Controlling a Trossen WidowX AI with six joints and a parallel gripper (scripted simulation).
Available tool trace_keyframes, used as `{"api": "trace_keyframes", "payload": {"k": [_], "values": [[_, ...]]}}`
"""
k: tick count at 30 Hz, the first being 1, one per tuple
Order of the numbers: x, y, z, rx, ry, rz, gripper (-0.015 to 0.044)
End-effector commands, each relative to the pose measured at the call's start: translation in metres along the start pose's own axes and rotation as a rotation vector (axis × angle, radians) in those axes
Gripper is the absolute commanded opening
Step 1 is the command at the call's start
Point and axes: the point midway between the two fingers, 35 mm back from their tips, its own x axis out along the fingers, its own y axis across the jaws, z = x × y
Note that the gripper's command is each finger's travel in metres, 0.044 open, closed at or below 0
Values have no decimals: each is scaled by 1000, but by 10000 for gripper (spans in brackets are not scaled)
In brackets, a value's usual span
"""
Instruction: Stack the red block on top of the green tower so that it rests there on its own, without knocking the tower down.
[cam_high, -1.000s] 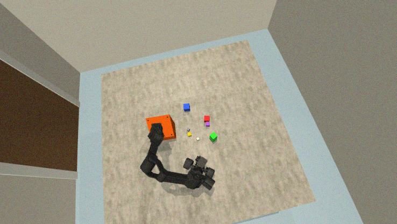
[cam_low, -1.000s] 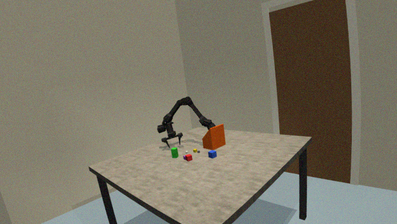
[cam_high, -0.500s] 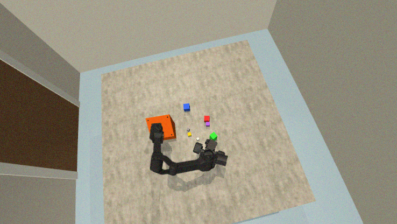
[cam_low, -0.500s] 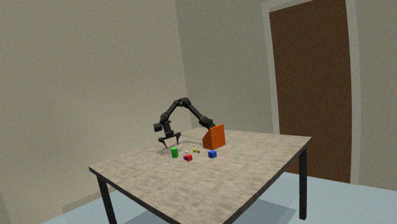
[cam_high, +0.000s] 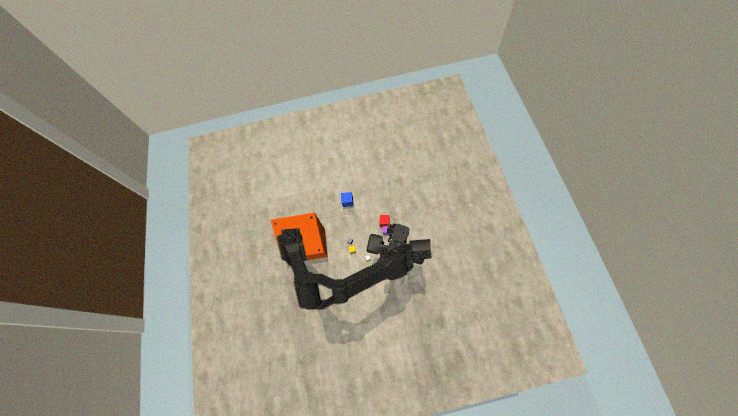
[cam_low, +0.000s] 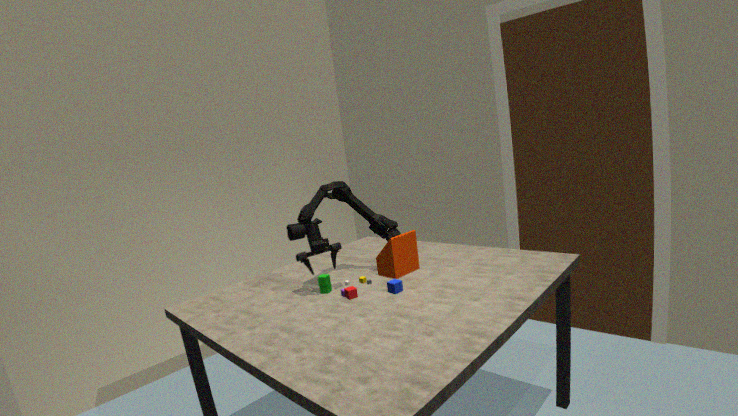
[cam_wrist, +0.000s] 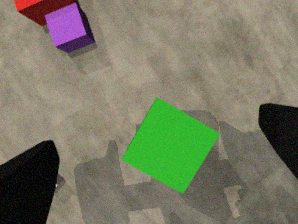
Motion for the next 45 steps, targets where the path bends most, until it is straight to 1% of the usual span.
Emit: {"api": "trace_keyframes", "payload": {"k": [1, 9, 17, 23, 31, 45], "values": [[6, 9, 26, -31, 45, 21, 440], [19, 37, 76, -101, 185, 25, 440], [29, 70, 119, -177, 325, -31, 440], [31, 71, 119, -179, 328, -33, 440], [77, 69, 104, -179, 330, -34, 440], [90, 69, 100, -179, 330, -34, 440]]}}
